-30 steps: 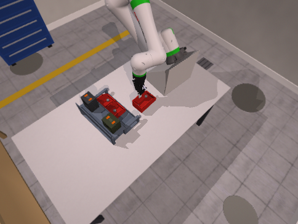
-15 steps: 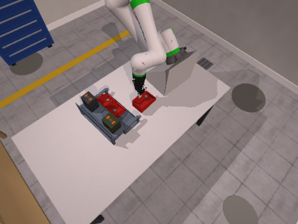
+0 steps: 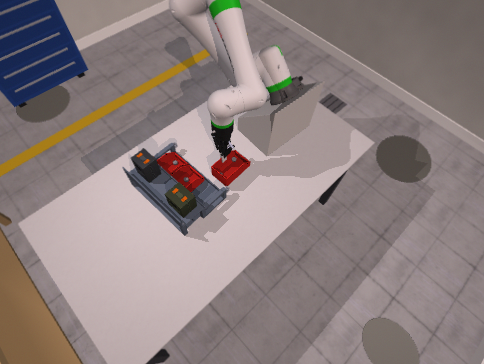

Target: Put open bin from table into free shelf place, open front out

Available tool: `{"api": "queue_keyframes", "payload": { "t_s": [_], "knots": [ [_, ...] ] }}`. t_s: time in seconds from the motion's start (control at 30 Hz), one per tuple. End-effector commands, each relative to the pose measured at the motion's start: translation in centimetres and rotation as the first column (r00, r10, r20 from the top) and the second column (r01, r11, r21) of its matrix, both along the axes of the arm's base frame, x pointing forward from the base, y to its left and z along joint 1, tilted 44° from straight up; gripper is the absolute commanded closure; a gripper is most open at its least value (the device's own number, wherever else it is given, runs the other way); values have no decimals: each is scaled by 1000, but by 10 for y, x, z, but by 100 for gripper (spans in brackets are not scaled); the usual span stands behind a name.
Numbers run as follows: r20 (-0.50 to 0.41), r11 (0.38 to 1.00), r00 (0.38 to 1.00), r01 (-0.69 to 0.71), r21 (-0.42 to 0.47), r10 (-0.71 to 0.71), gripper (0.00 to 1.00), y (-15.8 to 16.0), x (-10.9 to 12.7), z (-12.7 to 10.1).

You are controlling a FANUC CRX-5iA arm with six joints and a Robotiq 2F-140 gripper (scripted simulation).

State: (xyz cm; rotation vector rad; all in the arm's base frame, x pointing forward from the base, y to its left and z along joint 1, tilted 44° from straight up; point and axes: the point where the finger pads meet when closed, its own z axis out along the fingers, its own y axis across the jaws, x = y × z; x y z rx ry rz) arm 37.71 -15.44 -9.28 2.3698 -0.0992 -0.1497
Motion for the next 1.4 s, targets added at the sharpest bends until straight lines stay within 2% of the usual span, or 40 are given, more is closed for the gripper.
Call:
{"api": "queue_keyframes", "payload": {
  "t_s": [0.0,0.33,1.37],
  "knots": [
    [0,1000,1000,0,0,0,100,-1,6,-1],
    [0,1000,1000,0,0,0,100,-2,16,-1],
    [0,1000,1000,0,0,0,100,-2,16,-1]
  ]
}}
